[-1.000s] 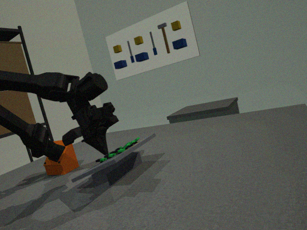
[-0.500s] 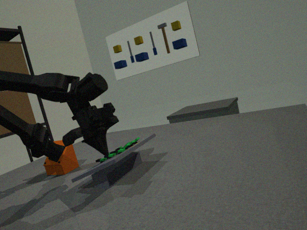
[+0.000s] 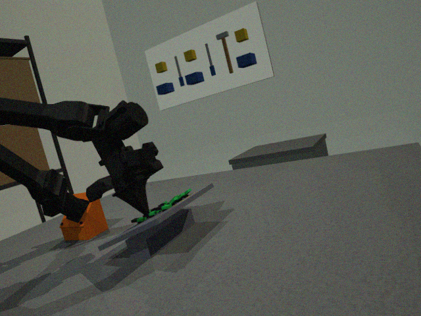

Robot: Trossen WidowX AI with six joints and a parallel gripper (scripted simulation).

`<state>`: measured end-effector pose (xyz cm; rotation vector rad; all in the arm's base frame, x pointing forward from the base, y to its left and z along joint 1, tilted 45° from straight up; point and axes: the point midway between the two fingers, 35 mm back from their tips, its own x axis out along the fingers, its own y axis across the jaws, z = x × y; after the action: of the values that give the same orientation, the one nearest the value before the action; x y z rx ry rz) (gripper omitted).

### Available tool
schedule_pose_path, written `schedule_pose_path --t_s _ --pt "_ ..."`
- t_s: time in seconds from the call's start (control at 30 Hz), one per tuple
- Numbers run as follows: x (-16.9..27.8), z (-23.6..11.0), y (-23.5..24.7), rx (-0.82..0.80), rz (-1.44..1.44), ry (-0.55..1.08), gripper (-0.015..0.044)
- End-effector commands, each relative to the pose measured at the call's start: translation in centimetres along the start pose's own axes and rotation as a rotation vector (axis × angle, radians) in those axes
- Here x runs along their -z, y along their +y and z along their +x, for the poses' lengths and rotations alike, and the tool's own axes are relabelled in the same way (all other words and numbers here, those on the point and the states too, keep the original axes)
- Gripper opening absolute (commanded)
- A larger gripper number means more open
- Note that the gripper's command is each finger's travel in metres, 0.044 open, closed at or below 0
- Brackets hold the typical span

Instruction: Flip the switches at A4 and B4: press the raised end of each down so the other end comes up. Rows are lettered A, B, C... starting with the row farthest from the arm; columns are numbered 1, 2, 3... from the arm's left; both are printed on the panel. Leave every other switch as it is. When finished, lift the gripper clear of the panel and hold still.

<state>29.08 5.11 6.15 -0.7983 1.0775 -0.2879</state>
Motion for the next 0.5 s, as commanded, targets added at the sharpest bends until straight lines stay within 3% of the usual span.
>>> schedule_pose_path --t_s 0.0,0.47 --pt "-0.03 0.11 0.02 -0.001 0.0 -0.001 0.0" --pt "-0.02 0.3 0.02 -0.001 0.0 -0.001 0.0"
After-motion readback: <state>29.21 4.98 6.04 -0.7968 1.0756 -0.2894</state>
